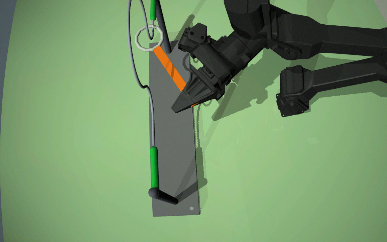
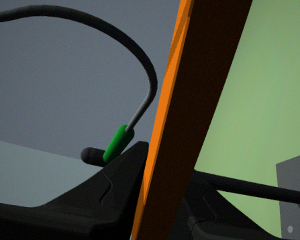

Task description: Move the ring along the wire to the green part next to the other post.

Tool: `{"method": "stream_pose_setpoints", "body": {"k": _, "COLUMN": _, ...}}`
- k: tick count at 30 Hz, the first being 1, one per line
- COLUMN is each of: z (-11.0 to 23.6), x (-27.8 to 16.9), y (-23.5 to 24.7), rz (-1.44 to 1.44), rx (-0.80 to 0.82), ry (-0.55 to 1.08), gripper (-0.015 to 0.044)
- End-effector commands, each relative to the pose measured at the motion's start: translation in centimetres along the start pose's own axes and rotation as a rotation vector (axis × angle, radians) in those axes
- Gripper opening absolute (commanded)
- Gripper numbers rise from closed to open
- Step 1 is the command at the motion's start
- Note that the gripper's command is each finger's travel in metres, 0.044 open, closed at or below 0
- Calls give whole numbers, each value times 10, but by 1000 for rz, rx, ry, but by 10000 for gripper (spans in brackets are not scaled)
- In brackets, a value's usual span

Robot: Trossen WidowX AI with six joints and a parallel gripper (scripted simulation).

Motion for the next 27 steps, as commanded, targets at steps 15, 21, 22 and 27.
{"method": "stream_pose_setpoints", "body": {"k": 15, "z": 7, "x": 10, "y": 36, "rz": -298, "rx": 240, "ry": -14, "gripper": -150}}
{"method": "stream_pose_setpoints", "body": {"k": 21, "z": 11, "x": 15, "y": 46, "rz": -387, "rx": 308, "ry": -19, "gripper": -150}}
{"method": "stream_pose_setpoints", "body": {"k": 22, "z": 11, "x": 16, "y": 47, "rz": -400, "rx": 318, "ry": -20, "gripper": -150}}
{"method": "stream_pose_setpoints", "body": {"k": 27, "z": 15, "x": 21, "y": 55, "rz": -461, "rx": 362, "ry": -22, "gripper": -150}}
Point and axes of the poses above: the point midway between the two fingers, 35 mm back from their tips, its own z axis back along the fingers, its own y axis across the jaws, x = y × z, the point moved 10 cm from there along z, back along the fingers, and after that the axes turned 6 degrees about z, right-handed, at the moved point
